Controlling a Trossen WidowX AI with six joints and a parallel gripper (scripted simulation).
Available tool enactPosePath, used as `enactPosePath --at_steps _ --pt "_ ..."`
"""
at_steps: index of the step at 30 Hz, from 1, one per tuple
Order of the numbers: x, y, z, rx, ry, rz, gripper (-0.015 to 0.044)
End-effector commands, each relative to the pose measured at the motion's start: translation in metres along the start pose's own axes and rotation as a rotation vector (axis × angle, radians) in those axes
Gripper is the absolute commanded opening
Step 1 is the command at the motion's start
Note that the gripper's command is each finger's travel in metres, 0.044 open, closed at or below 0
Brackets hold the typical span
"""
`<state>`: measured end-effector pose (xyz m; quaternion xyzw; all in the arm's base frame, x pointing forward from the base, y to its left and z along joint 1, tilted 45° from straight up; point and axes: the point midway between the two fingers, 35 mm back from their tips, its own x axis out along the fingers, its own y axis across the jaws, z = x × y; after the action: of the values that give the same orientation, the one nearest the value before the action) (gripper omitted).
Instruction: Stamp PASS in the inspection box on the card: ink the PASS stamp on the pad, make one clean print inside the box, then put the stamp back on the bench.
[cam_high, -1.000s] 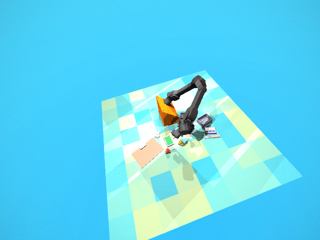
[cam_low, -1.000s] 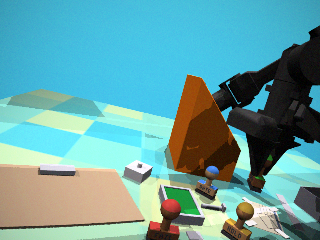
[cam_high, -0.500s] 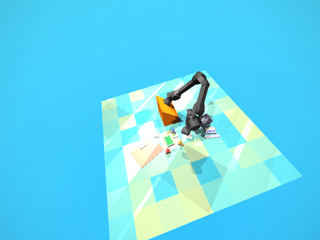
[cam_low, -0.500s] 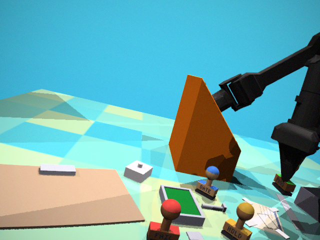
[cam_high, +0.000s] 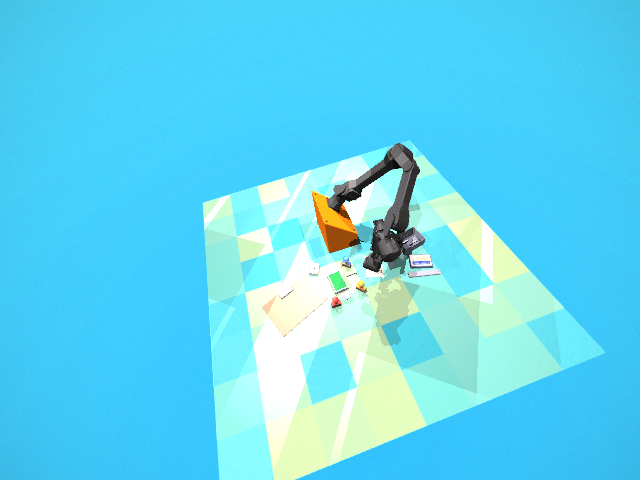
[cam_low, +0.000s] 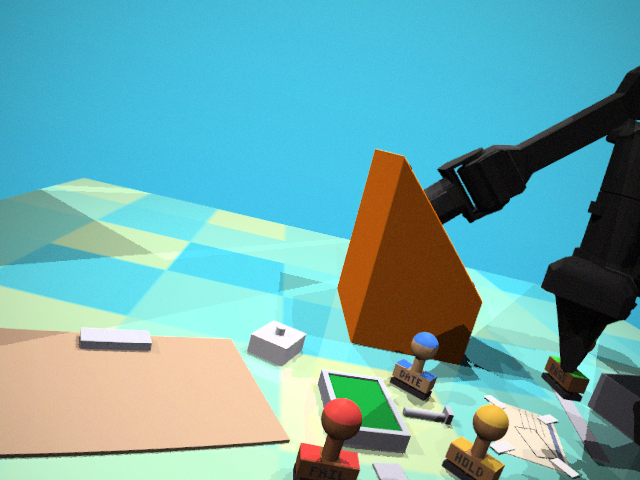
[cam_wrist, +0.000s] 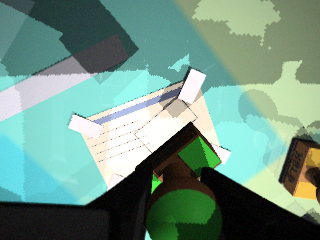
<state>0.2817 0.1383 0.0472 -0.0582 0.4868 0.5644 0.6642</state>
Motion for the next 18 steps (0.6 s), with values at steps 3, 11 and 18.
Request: enactPosePath --at_steps 3,11,18 --pt "0.005 0.0 -0.001 0.009 0.0 0.004 0.0" --pt "0.01 0.0 0.0 0.008 0.0 0.004 0.0" --pt "0.015 -0.001 0.0 0.008 0.0 0.004 0.0"
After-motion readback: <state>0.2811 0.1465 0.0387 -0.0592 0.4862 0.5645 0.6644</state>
